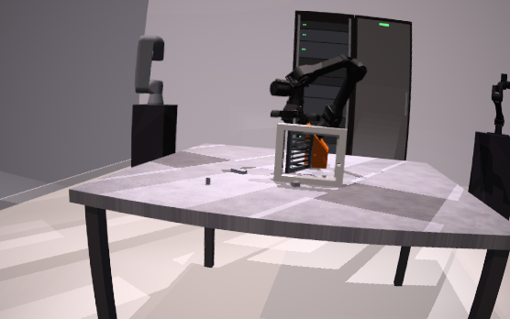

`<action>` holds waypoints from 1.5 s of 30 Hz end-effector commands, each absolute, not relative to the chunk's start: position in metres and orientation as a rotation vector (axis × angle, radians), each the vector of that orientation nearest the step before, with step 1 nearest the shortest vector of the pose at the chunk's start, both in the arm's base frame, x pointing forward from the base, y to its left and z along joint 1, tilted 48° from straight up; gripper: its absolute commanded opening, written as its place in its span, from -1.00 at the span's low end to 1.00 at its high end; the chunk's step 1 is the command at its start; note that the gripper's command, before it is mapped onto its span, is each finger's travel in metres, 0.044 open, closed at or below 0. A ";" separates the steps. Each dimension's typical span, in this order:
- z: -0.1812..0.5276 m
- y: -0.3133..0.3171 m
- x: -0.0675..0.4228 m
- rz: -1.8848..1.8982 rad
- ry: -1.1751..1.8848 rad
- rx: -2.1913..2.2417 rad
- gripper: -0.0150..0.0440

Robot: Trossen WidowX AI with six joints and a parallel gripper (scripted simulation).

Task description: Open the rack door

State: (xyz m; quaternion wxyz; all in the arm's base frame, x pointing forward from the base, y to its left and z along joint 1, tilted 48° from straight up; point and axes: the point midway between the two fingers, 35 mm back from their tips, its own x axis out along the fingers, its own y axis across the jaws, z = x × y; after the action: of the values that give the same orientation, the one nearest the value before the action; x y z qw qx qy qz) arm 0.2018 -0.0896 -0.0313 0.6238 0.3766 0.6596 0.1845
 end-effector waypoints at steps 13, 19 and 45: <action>-0.062 -0.119 0.204 0.610 1.419 0.648 -0.41; -0.072 -0.130 0.207 0.670 1.383 0.575 -0.41; -0.075 -0.132 0.208 0.683 1.375 0.559 0.39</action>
State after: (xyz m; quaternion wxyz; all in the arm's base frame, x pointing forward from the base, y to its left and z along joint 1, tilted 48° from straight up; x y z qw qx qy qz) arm 0.2072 -0.1317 -0.0746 0.6835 0.2518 0.6147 0.3025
